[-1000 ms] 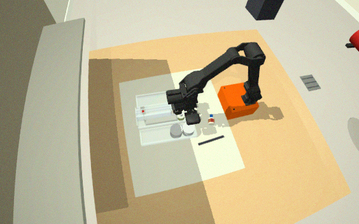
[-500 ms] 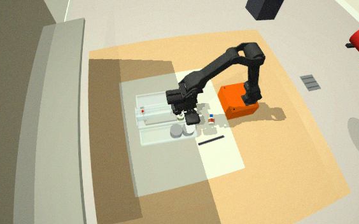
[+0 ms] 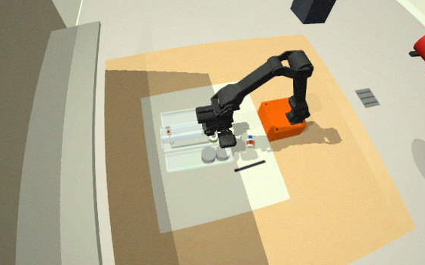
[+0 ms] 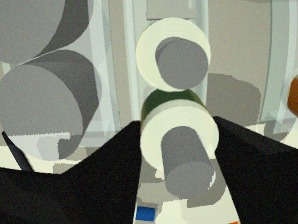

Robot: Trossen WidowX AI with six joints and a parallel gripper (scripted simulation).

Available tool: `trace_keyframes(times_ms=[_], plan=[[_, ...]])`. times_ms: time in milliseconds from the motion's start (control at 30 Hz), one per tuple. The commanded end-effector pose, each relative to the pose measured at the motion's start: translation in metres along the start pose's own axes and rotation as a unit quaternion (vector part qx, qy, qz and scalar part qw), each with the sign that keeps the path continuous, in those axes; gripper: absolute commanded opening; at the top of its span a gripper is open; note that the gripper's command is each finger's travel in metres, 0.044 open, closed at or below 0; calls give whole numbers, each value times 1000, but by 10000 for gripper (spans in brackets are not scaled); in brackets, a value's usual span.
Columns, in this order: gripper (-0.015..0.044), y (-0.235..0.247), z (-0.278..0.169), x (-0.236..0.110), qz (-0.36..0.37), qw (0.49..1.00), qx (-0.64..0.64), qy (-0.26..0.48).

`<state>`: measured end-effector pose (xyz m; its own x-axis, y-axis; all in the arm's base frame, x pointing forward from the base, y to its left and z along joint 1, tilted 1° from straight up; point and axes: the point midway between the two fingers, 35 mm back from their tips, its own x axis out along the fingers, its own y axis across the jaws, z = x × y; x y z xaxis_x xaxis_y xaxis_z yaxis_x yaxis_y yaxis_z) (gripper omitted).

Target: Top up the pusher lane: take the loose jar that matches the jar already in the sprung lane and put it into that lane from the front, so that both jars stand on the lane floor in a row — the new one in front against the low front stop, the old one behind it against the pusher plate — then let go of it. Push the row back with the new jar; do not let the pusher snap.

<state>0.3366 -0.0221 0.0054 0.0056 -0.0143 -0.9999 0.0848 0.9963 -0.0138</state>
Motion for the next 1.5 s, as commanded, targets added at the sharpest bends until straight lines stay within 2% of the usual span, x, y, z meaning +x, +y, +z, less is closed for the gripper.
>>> trace_keyframes(times_ms=[0,1467], plan=[[0,0,7,-2,1,1000,0,-11],[0,0,6,12,1,1000,0,-11]])
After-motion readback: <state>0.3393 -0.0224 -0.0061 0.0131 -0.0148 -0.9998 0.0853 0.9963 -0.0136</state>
